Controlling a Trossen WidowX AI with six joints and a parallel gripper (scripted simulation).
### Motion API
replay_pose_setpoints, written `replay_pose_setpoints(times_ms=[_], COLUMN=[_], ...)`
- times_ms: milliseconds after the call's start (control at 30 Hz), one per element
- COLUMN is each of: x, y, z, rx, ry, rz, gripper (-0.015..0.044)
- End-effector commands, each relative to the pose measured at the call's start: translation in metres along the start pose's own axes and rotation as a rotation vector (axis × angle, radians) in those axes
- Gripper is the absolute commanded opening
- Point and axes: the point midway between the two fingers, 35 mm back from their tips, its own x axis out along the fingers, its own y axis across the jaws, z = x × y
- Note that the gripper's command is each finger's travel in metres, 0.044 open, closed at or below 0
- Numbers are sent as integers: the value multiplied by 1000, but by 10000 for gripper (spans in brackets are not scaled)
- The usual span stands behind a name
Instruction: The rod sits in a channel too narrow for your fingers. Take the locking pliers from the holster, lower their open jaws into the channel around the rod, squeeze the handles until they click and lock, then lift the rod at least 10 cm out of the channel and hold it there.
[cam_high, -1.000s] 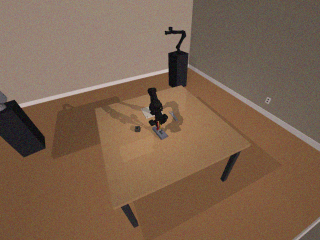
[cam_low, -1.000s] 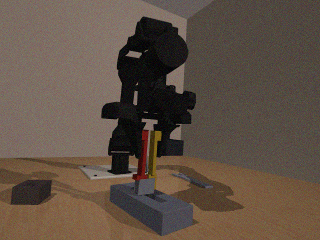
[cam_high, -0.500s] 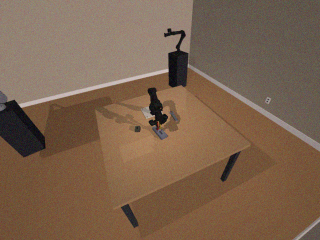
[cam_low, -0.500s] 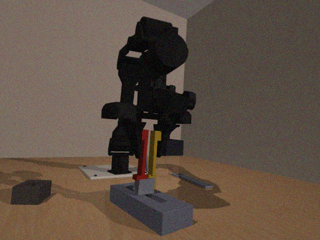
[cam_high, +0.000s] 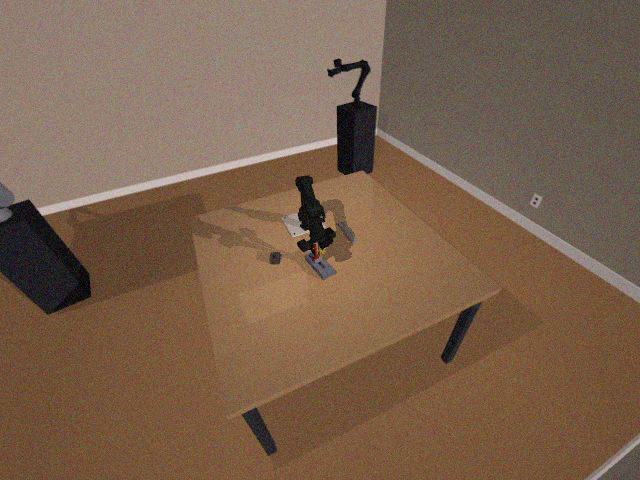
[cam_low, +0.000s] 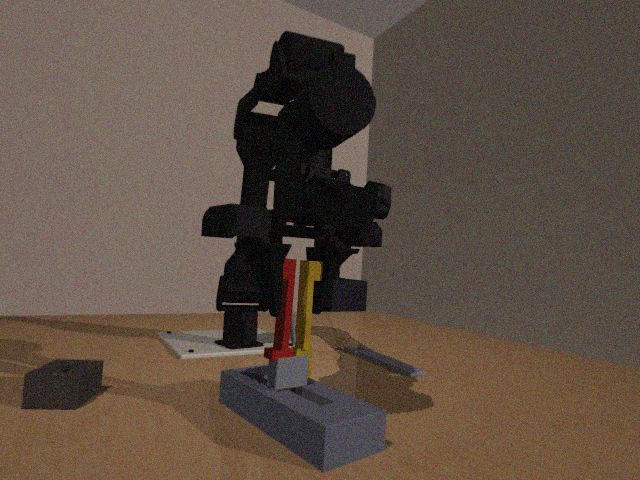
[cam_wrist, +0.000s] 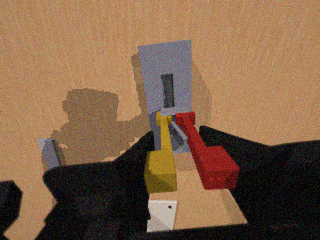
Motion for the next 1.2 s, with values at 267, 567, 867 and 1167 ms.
replay_pose_setpoints(times_ms=[267,567,867,1167], x=[-10,-15,-20,-25], y=[-3,-4,-5,-6], z=[2,2,3,3], rx=[-1,-1,-1,0], ry=[-8,-7,-7,-7], rz=[2,6,10,14], gripper=[108,108,108,108])
